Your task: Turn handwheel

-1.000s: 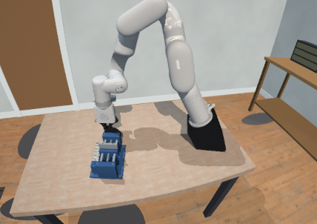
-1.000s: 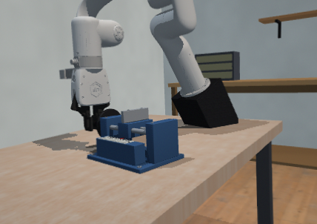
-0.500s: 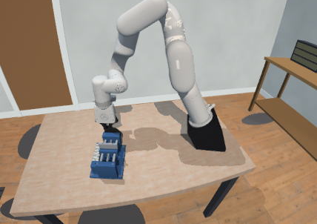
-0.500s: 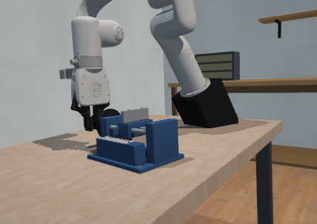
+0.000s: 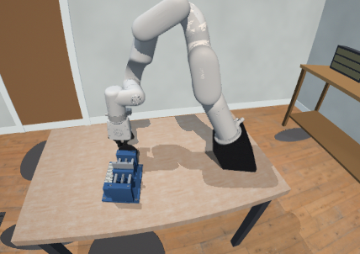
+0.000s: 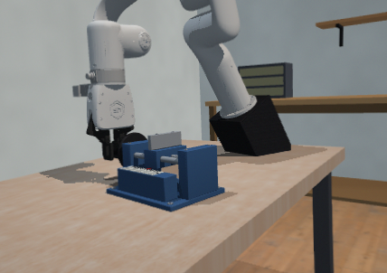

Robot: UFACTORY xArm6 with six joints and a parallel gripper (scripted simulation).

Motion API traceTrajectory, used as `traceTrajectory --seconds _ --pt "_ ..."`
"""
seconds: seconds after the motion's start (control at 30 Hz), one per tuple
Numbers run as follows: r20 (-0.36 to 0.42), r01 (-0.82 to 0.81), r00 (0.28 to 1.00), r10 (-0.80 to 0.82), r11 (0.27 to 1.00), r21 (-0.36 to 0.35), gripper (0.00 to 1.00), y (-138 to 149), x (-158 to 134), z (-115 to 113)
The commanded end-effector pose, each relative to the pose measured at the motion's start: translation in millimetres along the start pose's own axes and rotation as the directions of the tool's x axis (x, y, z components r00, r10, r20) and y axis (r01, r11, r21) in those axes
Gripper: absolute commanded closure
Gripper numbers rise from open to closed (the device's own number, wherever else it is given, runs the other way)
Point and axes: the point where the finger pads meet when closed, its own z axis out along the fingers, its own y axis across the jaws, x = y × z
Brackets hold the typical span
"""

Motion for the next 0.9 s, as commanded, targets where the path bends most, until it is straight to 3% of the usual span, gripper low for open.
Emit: traceTrajectory --seconds 0.0,0.87 --pt "0.000 0.000 1.000 0.000 1.000 0.000 0.94 0 0 0" --pt "0.000 0.000 1.000 0.000 1.000 0.000 0.94 2 0 12"
